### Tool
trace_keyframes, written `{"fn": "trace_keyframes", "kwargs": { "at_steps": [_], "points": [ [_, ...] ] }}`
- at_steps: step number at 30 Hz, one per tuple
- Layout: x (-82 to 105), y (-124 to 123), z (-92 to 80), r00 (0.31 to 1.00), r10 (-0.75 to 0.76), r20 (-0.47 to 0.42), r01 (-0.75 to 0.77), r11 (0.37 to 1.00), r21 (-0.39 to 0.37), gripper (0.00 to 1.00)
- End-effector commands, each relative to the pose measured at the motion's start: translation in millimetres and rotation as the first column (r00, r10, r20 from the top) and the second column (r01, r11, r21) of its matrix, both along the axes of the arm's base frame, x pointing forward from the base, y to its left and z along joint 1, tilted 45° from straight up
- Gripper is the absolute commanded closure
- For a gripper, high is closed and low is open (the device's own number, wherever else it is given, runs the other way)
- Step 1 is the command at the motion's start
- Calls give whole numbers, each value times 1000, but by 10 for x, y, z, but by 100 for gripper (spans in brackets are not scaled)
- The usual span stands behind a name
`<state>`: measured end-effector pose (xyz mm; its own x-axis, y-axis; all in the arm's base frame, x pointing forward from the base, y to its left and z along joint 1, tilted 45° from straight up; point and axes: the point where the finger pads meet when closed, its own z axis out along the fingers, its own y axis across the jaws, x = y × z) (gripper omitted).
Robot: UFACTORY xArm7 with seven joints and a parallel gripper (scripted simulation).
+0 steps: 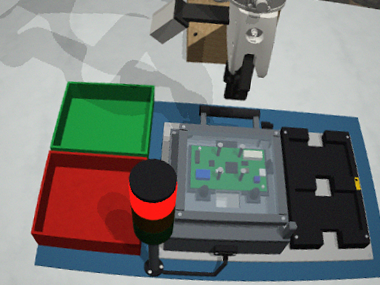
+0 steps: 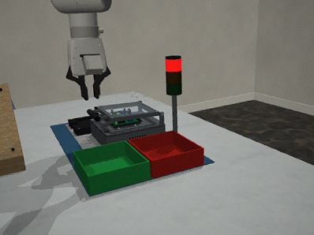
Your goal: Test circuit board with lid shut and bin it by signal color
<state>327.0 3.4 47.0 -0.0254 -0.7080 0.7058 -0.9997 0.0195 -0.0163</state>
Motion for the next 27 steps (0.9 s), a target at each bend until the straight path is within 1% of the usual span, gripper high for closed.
{"fn": "trace_keyframes", "kwargs": {
  "at_steps": [1,17,27],
  "points": [
    [10,-2,-8,1000,2,3,-2,1000,1,73],
    [11,-139,-145,1000,2,3,-2,1000,1,73],
    [10,-151,-158,1000,2,3,-2,1000,1,73]
  ]
}}
